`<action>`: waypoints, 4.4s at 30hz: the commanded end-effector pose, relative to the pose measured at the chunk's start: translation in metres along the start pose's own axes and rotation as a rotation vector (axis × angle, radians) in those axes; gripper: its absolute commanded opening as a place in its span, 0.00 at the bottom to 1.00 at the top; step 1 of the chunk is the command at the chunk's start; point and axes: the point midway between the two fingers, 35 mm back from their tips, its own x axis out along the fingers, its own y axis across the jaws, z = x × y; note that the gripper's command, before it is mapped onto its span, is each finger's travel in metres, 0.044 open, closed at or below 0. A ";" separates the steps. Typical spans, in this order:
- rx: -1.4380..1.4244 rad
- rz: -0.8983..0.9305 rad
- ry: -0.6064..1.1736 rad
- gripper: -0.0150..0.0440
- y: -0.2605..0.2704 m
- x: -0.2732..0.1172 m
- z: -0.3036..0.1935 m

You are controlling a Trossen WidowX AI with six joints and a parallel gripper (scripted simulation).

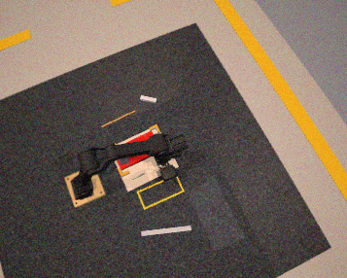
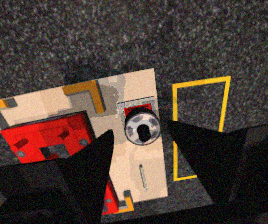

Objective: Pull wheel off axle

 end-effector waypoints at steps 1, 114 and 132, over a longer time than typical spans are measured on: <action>-0.001 -0.006 0.002 0.76 -0.002 0.009 -0.001; -0.001 -0.005 0.002 0.76 -0.001 -0.065 -0.002; -0.001 -0.006 0.002 0.76 -0.001 -0.005 -0.002</action>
